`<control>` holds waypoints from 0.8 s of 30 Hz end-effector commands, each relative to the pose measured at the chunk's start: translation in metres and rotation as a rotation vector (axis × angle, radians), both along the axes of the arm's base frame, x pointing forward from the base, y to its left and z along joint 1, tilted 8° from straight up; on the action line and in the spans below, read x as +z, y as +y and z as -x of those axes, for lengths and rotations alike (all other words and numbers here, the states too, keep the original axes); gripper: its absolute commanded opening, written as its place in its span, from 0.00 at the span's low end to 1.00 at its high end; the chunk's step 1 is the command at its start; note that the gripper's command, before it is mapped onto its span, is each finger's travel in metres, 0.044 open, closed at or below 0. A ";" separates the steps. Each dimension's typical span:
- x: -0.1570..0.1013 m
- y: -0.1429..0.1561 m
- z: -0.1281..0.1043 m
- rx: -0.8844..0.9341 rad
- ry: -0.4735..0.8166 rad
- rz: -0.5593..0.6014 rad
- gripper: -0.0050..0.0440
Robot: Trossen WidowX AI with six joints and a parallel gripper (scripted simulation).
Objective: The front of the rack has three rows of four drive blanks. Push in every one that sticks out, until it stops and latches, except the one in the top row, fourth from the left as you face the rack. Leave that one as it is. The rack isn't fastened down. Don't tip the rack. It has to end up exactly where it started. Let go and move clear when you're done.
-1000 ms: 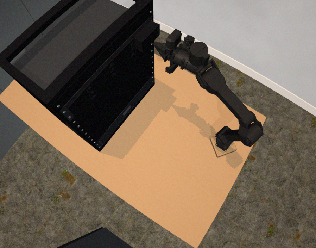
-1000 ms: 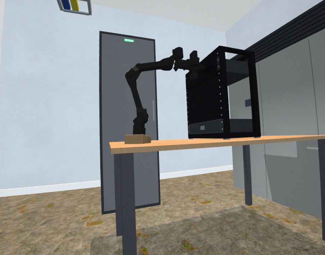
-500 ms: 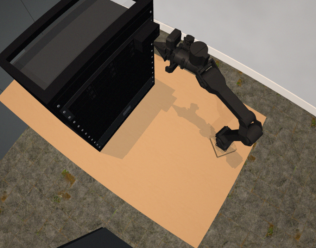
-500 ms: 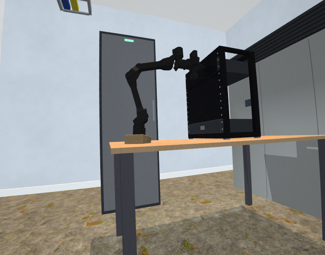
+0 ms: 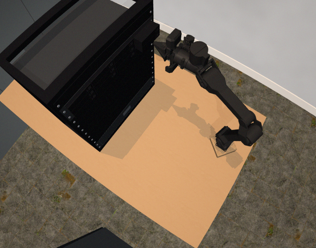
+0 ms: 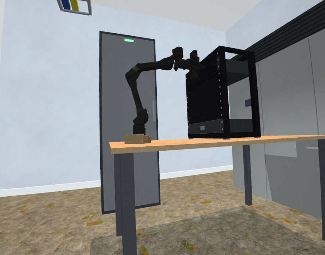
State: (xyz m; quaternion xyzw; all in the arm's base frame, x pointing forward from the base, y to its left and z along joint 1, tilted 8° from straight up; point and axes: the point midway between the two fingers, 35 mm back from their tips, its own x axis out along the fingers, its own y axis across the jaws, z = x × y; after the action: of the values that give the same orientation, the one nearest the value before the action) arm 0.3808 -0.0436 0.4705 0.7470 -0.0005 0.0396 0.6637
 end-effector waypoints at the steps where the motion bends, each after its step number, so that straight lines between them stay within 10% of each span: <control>1: 0.010 0.000 0.005 -0.006 -0.026 0.003 0.10; 24: 0.015 0.003 0.005 -0.006 -0.026 0.003 0.10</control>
State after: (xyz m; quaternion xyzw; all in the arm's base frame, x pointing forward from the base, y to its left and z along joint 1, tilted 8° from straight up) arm 0.3820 -0.0422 0.4706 0.7478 0.0013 0.0368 0.6629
